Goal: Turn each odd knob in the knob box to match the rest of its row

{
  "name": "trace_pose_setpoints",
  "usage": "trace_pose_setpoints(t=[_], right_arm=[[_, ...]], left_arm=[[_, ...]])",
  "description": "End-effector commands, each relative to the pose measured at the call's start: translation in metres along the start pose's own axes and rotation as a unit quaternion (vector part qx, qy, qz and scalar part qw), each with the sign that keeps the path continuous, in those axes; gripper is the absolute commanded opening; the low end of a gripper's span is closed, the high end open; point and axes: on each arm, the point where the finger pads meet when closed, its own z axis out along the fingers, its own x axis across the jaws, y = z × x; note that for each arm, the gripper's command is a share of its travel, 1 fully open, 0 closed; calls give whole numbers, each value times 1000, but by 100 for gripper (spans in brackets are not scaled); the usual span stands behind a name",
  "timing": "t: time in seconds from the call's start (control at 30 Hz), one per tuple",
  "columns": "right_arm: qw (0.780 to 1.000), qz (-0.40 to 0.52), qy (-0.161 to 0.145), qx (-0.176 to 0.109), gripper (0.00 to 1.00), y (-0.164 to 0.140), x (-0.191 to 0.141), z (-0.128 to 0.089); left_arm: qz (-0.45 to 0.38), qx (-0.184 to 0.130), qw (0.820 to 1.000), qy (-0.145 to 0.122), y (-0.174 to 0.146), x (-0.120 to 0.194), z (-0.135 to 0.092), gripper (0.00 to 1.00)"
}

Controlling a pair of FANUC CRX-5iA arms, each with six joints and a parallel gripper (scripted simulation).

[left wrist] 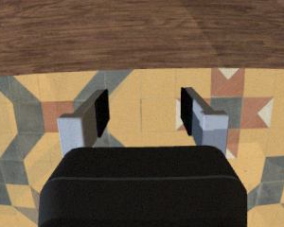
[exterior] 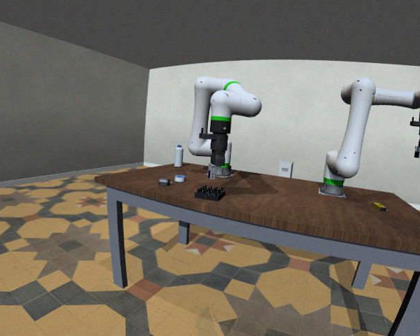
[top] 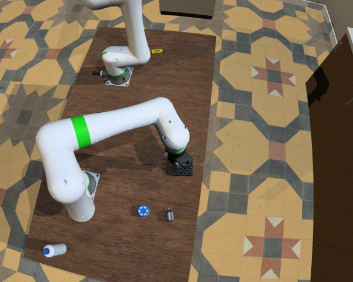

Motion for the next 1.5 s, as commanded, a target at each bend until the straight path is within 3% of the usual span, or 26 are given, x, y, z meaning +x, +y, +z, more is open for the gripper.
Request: trace_pose_setpoints(t=[0.0,0.53,0.93,1.47], right_arm=[[997,-78,-2,-3,46,0,2,-3],[965,-261,-3,-3,46,2,9,-6],[906,-424,-3,-2,46,8,18,-9],[904,-428,-3,-2,46,8,18,-9]], left_arm=[[0,-1,1000,0,0,0,-1,100],[0,-1,1000,0,0,0,-1,100],[0,-1,1000,0,0,0,-1,100],[0,-1,1000,0,0,0,-1,100]])
